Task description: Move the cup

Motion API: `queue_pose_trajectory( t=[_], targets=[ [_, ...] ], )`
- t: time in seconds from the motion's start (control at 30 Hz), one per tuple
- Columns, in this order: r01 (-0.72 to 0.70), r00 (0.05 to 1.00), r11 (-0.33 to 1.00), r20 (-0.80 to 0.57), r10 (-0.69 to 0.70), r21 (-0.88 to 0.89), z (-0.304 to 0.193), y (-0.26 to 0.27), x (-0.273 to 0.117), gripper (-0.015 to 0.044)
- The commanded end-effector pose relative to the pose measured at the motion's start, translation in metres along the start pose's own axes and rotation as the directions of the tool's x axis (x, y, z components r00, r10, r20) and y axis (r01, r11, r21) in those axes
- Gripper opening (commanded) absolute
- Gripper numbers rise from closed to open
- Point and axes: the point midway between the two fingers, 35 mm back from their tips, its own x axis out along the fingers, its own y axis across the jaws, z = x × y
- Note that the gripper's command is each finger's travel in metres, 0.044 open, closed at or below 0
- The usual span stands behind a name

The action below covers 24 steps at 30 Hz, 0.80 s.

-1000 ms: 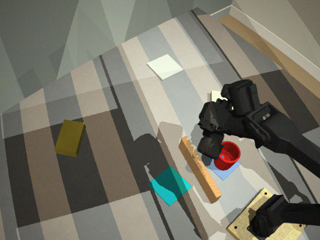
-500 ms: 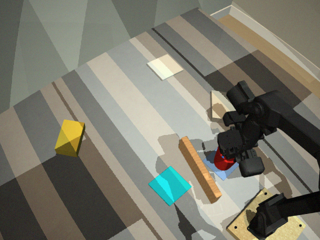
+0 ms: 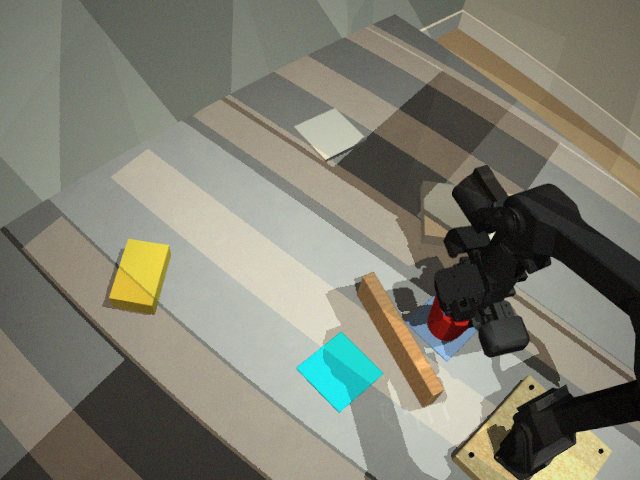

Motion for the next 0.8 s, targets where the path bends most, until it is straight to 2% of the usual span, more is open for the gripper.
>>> queue_pose_trajectory(
  t=[0.0, 0.77],
  targets=[
    [-0.008, 1.0, 1.0, -0.005, 0.008, -0.007, -0.001, 0.001, 0.008, 0.0148],
    [-0.008, 1.0, 1.0, -0.005, 0.008, -0.007, -0.001, 0.002, 0.046, 0.0148]
  ],
)
